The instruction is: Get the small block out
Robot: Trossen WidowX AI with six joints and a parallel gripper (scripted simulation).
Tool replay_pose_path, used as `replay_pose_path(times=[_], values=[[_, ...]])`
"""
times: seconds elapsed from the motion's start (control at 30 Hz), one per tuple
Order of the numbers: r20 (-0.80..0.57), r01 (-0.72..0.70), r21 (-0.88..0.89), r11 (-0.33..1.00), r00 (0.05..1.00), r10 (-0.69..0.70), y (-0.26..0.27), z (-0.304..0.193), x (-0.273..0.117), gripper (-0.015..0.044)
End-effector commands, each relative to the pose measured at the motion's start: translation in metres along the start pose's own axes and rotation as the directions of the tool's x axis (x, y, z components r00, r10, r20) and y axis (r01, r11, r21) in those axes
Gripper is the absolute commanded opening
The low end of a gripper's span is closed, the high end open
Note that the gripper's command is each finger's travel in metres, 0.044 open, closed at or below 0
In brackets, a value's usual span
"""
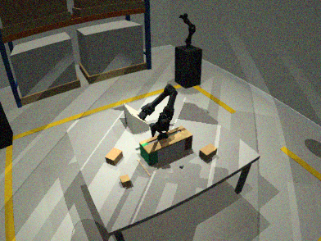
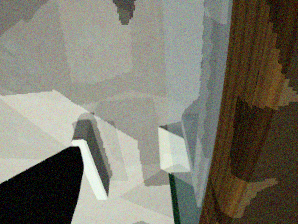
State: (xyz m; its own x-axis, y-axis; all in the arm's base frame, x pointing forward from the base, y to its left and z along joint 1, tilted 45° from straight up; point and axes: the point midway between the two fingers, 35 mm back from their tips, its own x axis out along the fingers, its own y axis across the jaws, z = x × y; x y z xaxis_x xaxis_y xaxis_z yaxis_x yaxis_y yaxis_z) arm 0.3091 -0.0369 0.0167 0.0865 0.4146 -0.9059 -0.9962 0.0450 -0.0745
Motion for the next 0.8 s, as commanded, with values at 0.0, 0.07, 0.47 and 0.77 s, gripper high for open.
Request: replay_pose_path(times=[0.0,0.07,0.47,0.77], values=[[-0.002,0.0,-0.002,1.0,1.0,0.0,0.0,-0.006,0.002,0.04],[-0.002,0.0,-0.002,1.0,1.0,0.0,0.0,-0.008,0.002,0.04],[-0.002,0.0,-0.002,1.0,1.0,0.0,0.0,-0.019,0.006,0.04],[-0.003,0.0,-0.002,1.0,1.0,0.0,0.0,-0.027,0.009,0.04]])
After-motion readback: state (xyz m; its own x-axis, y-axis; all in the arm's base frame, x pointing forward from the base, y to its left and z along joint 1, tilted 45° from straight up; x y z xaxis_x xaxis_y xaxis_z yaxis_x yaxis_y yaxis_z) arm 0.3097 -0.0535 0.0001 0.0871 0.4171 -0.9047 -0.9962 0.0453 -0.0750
